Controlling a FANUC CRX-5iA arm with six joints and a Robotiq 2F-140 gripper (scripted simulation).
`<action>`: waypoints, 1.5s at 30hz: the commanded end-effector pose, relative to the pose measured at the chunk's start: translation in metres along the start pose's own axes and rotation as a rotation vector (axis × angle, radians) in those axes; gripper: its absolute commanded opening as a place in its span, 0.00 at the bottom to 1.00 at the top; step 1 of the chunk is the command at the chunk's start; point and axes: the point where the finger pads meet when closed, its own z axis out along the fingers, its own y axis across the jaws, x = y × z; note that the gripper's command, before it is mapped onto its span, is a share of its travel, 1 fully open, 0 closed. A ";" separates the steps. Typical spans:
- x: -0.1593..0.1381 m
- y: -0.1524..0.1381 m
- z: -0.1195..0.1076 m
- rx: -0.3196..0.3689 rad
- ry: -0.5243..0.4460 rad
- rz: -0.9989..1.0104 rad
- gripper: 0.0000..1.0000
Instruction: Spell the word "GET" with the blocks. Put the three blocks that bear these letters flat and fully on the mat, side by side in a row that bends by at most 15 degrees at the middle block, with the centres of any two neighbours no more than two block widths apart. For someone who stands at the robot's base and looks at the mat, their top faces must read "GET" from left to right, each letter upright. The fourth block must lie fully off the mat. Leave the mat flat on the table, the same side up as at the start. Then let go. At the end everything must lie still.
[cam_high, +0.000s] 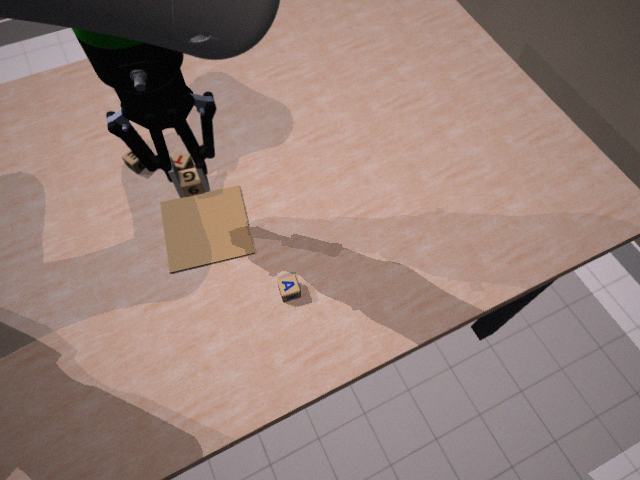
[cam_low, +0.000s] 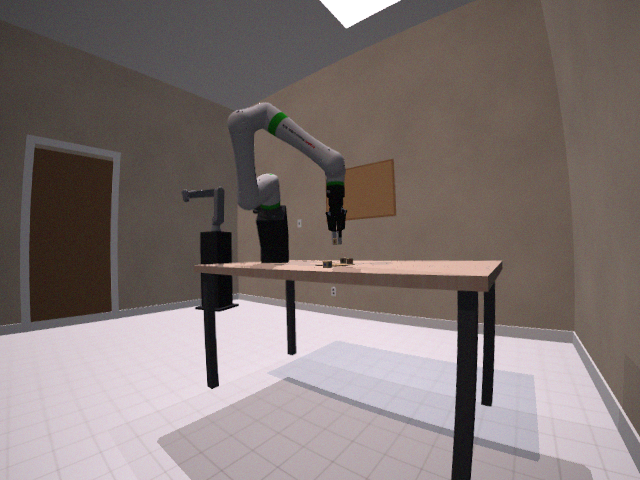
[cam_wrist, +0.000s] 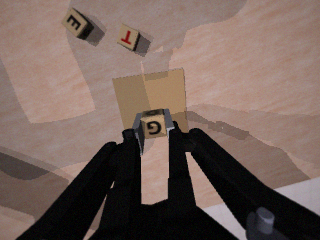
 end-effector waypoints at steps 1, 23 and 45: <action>0.000 0.000 0.000 0.000 0.000 -0.001 0.16; 0.011 -0.003 0.000 0.000 0.001 -0.513 0.16; 0.023 -0.007 0.000 0.000 0.000 -1.060 0.16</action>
